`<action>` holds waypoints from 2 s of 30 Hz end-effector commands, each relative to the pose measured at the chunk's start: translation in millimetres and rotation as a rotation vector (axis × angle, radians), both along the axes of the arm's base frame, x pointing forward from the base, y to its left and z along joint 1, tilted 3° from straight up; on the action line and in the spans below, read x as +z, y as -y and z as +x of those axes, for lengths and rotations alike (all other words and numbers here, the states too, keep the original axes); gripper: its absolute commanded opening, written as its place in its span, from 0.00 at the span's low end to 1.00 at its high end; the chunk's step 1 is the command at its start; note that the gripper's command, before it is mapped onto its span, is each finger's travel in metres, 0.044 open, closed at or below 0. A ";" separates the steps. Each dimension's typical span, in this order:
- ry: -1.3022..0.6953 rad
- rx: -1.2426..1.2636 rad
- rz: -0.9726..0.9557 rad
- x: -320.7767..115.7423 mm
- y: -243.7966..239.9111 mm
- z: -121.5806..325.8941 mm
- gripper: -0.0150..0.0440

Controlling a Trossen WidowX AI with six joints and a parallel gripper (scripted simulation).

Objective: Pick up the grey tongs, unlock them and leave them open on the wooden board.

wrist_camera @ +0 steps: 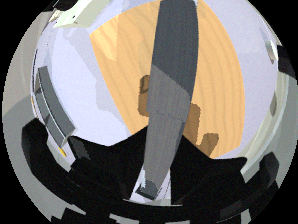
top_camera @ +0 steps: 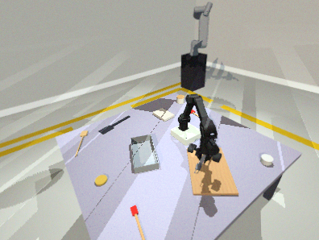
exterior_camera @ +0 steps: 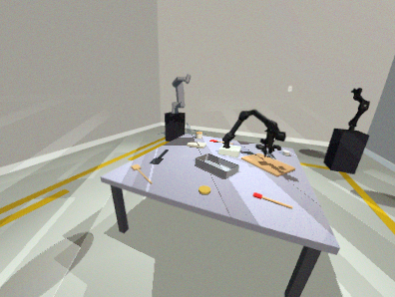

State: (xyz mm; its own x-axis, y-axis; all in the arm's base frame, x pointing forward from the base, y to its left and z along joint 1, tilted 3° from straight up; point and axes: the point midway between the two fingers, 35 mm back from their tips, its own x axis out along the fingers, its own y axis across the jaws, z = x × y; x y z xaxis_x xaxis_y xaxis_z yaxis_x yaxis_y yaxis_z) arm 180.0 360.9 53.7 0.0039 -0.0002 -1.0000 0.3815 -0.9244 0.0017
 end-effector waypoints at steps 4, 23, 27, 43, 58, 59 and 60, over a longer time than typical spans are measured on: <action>-0.037 -0.018 0.008 4.1 -1.9 -0.1 0.00; -0.037 -0.018 0.009 -17.7 -2.4 -0.6 0.00; -0.037 -0.018 0.008 -24.3 -2.3 -0.9 0.00; -0.036 -0.013 -0.001 -31.0 -1.0 -0.7 0.36; -0.036 -0.013 -0.001 -31.0 -1.0 -0.7 1.00; -0.036 -0.013 -0.001 -31.0 -1.0 -0.7 1.00; -0.036 -0.013 -0.001 -31.0 -1.0 -0.7 1.00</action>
